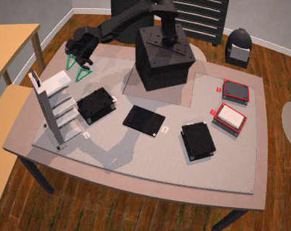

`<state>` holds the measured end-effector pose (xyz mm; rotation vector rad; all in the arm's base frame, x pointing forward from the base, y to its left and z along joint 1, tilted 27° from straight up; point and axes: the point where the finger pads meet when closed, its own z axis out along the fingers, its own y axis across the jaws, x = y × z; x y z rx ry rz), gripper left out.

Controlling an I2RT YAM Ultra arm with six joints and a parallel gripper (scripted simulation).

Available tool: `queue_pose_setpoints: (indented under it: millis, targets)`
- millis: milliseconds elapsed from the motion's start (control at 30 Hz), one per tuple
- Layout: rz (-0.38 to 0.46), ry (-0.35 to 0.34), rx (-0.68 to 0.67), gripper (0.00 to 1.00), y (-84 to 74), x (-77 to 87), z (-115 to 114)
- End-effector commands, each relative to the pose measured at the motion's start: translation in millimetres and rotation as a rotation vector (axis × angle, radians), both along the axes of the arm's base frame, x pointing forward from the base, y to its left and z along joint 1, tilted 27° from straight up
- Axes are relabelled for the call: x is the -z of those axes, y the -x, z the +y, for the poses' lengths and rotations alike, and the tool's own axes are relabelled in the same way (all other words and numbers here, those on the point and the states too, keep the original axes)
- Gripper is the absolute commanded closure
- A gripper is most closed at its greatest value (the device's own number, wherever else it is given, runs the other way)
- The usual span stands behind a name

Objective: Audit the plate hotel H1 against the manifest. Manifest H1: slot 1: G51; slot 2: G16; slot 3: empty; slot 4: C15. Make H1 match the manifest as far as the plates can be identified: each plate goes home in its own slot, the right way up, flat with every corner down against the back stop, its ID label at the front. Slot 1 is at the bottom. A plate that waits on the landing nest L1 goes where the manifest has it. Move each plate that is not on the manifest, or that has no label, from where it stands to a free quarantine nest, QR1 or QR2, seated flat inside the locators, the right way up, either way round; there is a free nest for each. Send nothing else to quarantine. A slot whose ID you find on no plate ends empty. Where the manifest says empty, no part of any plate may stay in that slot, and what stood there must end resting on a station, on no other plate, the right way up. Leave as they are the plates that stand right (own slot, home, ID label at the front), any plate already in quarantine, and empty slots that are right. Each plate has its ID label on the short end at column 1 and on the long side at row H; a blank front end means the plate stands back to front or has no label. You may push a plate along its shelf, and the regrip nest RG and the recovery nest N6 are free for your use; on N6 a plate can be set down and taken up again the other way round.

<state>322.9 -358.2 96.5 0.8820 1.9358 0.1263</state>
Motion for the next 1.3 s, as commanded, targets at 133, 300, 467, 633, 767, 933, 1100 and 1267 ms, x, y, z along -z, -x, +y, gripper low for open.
queue_pose_setpoints:
  millis: [133,300,467,633,767,933,1100,1267]
  targets:
    - [-0.013,0.027,0.012,0.00,-4.8,-12.7,-11.3]
    - [-0.014,0.028,0.012,0.00,-9.8,-13.9,-15.6]
    - [-0.014,0.028,0.012,0.00,-14.8,-15.1,-19.8]
    - [-0.014,0.028,0.012,0.00,-17.8,-15.8,-22.4]
    - [-0.014,0.028,0.012,0.00,-18.0,-15.9,-22.6]
    - [-0.014,0.028,0.012,0.00,-18.0,-15.8,-22.6]
    - [-0.014,0.028,0.012,0.14,-18.0,-15.8,-22.6]
    - [-0.014,0.028,0.012,0.14,-18.0,-15.9,-22.6]
